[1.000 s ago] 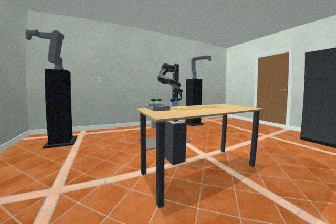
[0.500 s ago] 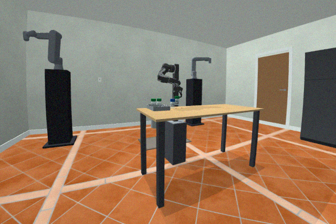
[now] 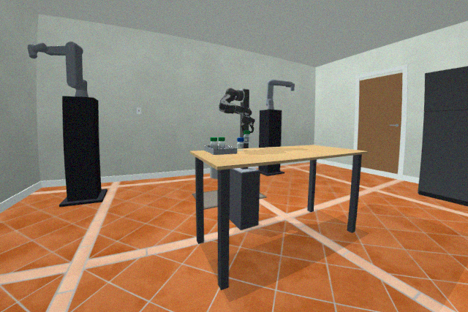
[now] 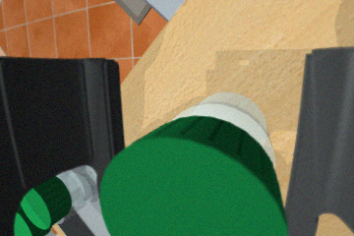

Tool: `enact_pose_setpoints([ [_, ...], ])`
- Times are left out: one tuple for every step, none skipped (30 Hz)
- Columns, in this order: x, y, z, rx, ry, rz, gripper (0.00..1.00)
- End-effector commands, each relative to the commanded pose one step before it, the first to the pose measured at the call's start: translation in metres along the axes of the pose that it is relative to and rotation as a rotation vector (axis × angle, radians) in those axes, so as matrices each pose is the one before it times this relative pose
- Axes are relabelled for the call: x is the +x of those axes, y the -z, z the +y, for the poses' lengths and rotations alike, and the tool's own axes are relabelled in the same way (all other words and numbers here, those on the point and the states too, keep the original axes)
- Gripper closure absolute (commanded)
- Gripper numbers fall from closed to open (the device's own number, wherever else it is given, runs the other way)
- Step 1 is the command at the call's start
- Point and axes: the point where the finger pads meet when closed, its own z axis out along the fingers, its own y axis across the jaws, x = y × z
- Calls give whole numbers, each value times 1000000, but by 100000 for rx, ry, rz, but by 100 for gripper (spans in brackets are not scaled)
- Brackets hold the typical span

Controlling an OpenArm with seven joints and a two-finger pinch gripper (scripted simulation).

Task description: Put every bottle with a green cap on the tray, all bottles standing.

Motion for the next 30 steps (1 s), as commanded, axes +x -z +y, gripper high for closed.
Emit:
enact_pose_setpoints([
  [-84,3759,690,-284,1,-9,100],
  [-27,3036,-42,44,-48,-11,100],
  [-27,3036,-43,44,-48,-11,100],
  [-27,3036,-45,44,-48,-11,100],
  [-28,3036,-46,44,-48,-11,100],
  [-28,3036,-47,44,-48,-11,100],
  [-28,3036,-48,44,-48,-11,100],
  [-29,3036,-50,44,-48,-11,100],
  [-29,3036,-51,44,-48,-11,100],
  [-30,3036,-52,44,-48,-11,100],
  [0,0,0,0,0,0,100],
  [0,0,0,0,0,0,100],
  [0,0,0,0,0,0,100],
  [0,0,0,0,0,0,100],
  [0,0,0,0,0,0,100],
  [0,0,0,0,0,0,100],
  [0,0,0,0,0,0,100],
  [140,1923,433,-337,345,42,100],
  [-23,2220,-86,45,-42,-5,100],
  [-23,2219,-87,45,-42,-5,100],
  [-24,2219,-88,45,-42,-5,100],
  [-24,2219,-89,45,-42,-5,100],
  [-24,2219,-90,45,-42,-5,100],
  [-24,2219,-91,45,-42,-5,100],
  [-24,2219,-92,45,-42,-5,100],
  [-24,2219,-93,45,-42,-5,100],
  [-24,2219,-94,45,-42,-5,100],
  [0,0,0,0,0,0,100],
  [0,0,0,0,0,0,100],
  [0,0,0,0,0,0,100],
])
